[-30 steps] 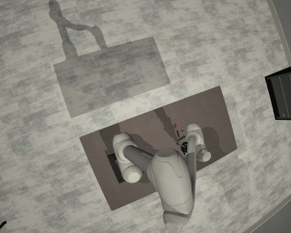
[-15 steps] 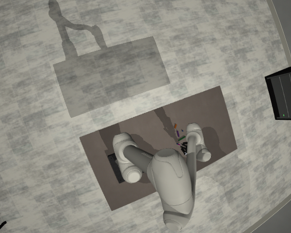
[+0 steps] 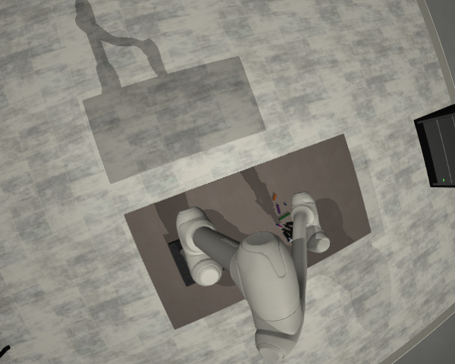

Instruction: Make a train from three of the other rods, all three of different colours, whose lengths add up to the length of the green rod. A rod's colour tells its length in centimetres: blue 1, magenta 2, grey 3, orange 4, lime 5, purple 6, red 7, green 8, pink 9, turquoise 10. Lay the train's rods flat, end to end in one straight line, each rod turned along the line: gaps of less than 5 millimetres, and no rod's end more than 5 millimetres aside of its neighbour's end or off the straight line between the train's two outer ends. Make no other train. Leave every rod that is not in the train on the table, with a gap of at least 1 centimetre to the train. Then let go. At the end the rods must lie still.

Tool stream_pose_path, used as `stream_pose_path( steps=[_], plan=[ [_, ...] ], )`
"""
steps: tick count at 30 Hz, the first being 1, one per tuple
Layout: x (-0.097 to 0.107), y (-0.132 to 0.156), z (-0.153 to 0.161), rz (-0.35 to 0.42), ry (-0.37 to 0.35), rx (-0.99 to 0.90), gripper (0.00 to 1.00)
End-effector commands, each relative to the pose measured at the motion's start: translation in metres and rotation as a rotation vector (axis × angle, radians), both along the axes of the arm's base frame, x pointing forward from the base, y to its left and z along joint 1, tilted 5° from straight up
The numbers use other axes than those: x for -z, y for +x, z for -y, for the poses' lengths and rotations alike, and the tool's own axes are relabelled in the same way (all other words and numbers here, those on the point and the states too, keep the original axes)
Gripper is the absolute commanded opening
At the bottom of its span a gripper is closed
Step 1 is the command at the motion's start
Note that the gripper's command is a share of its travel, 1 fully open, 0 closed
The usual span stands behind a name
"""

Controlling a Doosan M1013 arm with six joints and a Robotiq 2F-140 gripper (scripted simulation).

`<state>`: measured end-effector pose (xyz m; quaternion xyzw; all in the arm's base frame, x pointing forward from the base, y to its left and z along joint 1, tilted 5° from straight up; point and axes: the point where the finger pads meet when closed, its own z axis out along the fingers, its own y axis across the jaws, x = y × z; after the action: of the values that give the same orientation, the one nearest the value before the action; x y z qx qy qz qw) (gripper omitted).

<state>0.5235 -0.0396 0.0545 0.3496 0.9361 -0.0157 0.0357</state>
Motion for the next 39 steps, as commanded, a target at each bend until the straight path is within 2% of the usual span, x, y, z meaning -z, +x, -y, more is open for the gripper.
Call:
stream_pose_path(
  steps=[1,39],
  plan=[
    [-0.0008,0.0007,0.0038,0.002,-0.005,-0.004,0.03],
    [0.0078,0.0012,0.0043,0.002,-0.005,-0.004,0.03]
  ],
)
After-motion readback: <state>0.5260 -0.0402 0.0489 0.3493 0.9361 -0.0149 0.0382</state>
